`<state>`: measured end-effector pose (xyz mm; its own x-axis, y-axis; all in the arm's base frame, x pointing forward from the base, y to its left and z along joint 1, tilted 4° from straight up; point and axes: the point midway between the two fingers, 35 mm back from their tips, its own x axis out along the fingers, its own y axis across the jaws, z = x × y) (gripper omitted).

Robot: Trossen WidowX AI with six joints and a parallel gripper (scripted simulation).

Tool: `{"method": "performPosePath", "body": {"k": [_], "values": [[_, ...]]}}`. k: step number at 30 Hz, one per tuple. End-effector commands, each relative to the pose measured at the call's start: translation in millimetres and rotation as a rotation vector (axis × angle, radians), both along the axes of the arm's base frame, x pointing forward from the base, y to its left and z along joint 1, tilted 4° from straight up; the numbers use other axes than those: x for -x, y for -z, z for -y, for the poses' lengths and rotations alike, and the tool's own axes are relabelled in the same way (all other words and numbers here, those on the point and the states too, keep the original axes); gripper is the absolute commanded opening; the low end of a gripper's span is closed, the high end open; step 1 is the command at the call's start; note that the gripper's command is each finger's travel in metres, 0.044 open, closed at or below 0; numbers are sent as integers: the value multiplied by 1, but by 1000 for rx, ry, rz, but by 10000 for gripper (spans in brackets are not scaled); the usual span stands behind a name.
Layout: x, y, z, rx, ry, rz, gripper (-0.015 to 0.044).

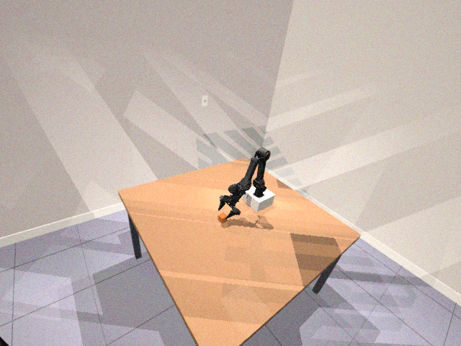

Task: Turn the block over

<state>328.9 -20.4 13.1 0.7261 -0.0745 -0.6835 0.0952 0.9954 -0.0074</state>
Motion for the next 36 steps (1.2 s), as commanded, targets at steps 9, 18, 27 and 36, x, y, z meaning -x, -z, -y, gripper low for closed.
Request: {"method": "performPosePath", "body": {"k": [9, 18, 27, 36], "values": [[27, -33, -3, -25, -2, -140, 440], [9, -40, -2, -42, -3, -339, 440], [-8, -58, -1, -74, -1, -668, 440], [-9, -62, -1, -79, -1, -722, 440]]}}
